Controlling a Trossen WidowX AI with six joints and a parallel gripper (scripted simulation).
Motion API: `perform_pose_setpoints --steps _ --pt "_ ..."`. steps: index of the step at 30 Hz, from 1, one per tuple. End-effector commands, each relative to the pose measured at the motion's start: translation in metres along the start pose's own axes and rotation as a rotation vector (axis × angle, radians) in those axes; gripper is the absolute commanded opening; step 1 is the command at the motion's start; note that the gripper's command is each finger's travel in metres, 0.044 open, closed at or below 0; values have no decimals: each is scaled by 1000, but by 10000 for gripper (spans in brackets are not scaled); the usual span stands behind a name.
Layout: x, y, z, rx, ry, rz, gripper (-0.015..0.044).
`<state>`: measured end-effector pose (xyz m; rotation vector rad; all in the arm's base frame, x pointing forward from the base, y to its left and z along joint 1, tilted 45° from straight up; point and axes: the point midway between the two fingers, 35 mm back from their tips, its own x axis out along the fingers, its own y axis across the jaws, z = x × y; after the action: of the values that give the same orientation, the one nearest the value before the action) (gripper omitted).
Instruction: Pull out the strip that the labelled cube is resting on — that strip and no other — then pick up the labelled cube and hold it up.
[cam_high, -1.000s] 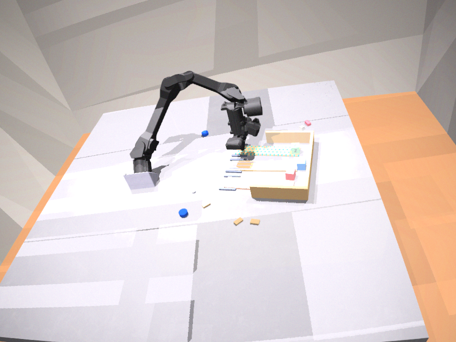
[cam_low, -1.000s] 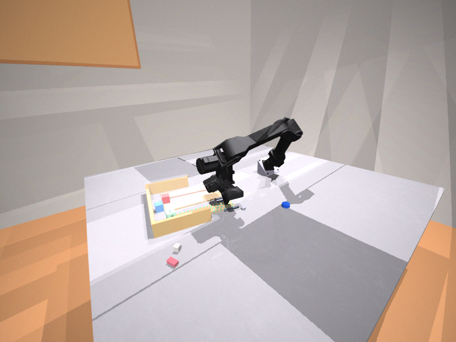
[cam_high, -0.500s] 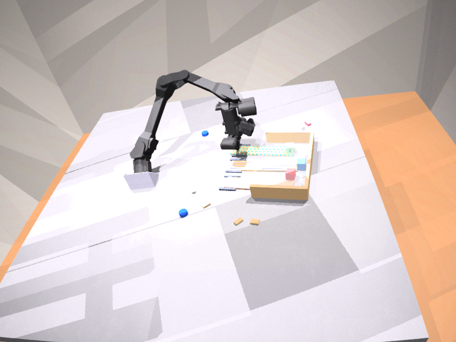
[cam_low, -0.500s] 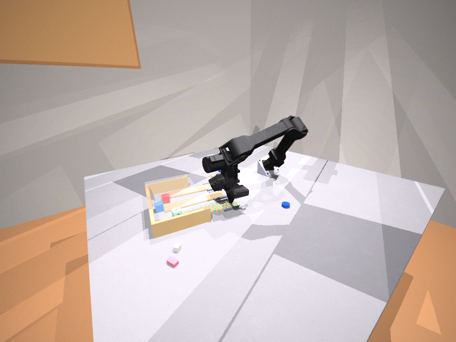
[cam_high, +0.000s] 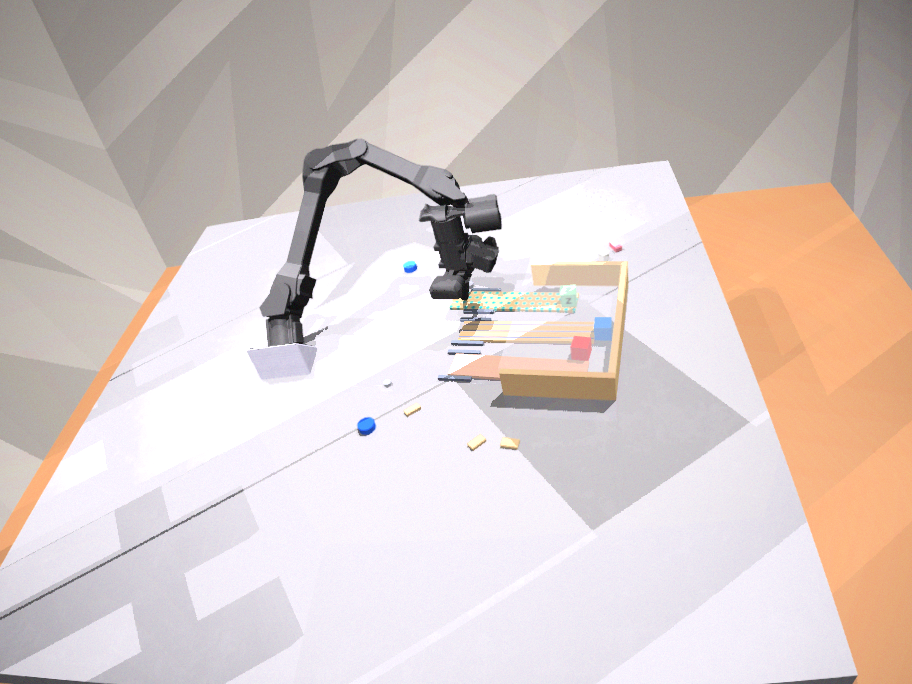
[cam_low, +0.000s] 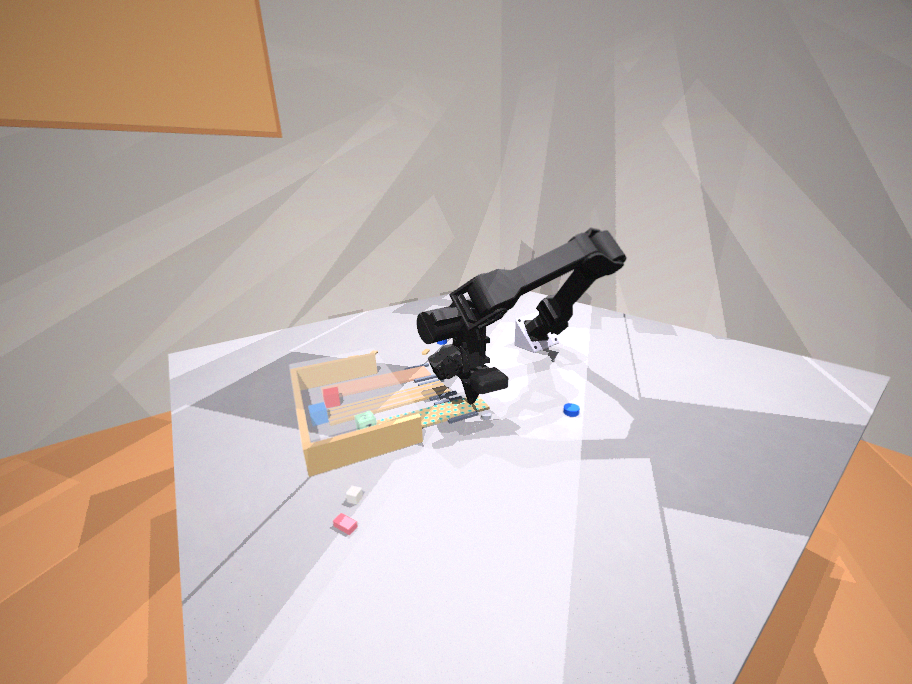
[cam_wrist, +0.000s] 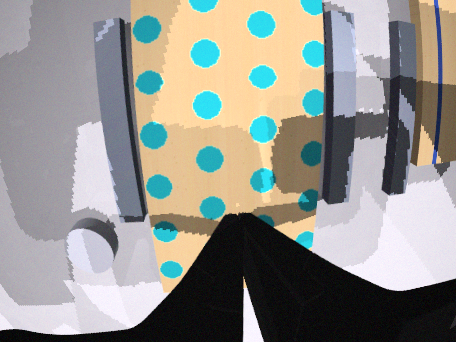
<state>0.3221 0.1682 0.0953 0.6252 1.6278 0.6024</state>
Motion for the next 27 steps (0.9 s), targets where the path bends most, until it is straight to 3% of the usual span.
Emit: perform_pose_setpoints --steps 1,27 --pt "4 0 -10 8 15 1 0" --pt "4 -1 -51 10 17 1 0"
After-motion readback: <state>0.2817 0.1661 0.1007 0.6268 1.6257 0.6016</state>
